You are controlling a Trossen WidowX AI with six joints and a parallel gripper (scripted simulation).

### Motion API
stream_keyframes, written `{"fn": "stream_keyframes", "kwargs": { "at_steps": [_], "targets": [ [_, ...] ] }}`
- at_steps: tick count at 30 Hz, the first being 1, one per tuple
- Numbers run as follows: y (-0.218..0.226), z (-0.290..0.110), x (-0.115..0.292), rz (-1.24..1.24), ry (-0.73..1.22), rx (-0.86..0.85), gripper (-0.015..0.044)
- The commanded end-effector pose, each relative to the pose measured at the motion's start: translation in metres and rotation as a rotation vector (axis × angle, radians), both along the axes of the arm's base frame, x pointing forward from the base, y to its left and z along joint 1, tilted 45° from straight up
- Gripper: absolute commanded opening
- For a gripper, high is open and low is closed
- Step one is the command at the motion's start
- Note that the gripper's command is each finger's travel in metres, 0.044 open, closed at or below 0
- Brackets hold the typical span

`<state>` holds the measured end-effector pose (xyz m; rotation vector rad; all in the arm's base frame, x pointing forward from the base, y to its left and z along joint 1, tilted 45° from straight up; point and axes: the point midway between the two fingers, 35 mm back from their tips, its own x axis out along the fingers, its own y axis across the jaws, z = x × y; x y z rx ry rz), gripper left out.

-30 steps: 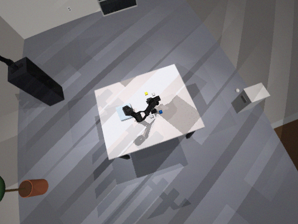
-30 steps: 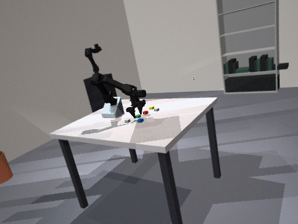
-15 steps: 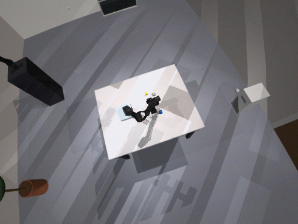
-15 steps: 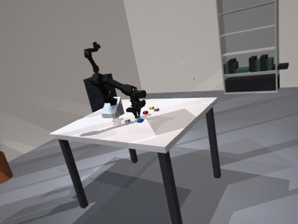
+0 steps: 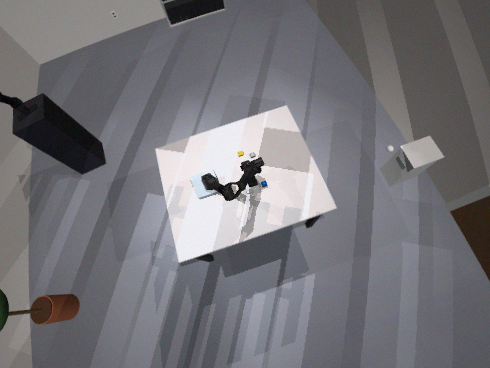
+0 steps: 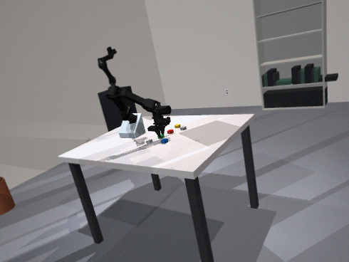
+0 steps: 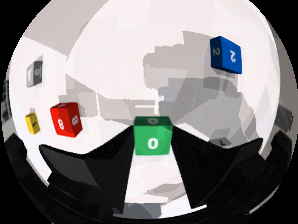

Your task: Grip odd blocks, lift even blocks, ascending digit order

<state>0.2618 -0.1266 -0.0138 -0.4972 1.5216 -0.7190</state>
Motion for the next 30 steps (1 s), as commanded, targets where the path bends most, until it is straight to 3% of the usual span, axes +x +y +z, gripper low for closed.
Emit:
{"fn": "stream_keyframes", "kwargs": {
  "at_steps": [1, 30],
  "targets": [
    [0.000, 0.001, 0.000, 0.004, 0.002, -0.004, 0.0120],
    [0.007, 0.007, 0.001, 0.004, 0.002, -0.003, 0.0120]
  ]
}}
